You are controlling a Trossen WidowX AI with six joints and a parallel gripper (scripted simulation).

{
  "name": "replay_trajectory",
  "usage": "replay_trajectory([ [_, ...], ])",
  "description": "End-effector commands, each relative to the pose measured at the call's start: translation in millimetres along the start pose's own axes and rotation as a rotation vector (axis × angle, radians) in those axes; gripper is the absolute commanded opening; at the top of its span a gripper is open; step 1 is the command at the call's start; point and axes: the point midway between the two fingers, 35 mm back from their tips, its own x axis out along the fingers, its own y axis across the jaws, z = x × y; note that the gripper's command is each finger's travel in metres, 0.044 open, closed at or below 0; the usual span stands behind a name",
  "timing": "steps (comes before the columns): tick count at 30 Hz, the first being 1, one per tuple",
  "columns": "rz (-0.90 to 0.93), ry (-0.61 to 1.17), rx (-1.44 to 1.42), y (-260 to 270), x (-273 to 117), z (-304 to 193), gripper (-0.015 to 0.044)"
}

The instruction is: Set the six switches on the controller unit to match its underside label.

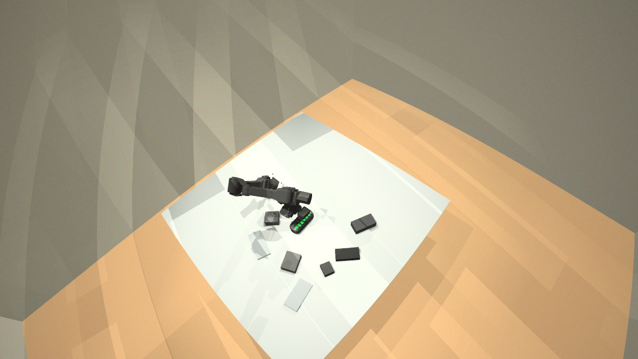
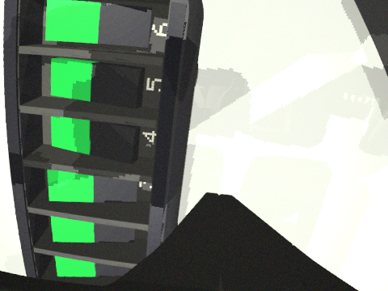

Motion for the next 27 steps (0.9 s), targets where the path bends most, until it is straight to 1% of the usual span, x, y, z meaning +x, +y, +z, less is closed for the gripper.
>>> replay_trajectory([
  [1,0.007,-0.002,-0.002,1.1,-1.1,1.6,0.0],
  [4,0.0,0.0,0.0,0.1,-0.1,0.2,0.0],
  [6,0.001,0.001,0.0,0.6,-5.4,0.0,0.0053],
  [12,0.0,0.002,0.0,-0.2,-48.9,-0.2,0.021],
  [17,0.0,0.002,0.0,-0.1,-50.2,-0.2,0.0341],
  [27,0.0,0.002,0.0,-0.1,-50.2,-0.2,0.0079],
])
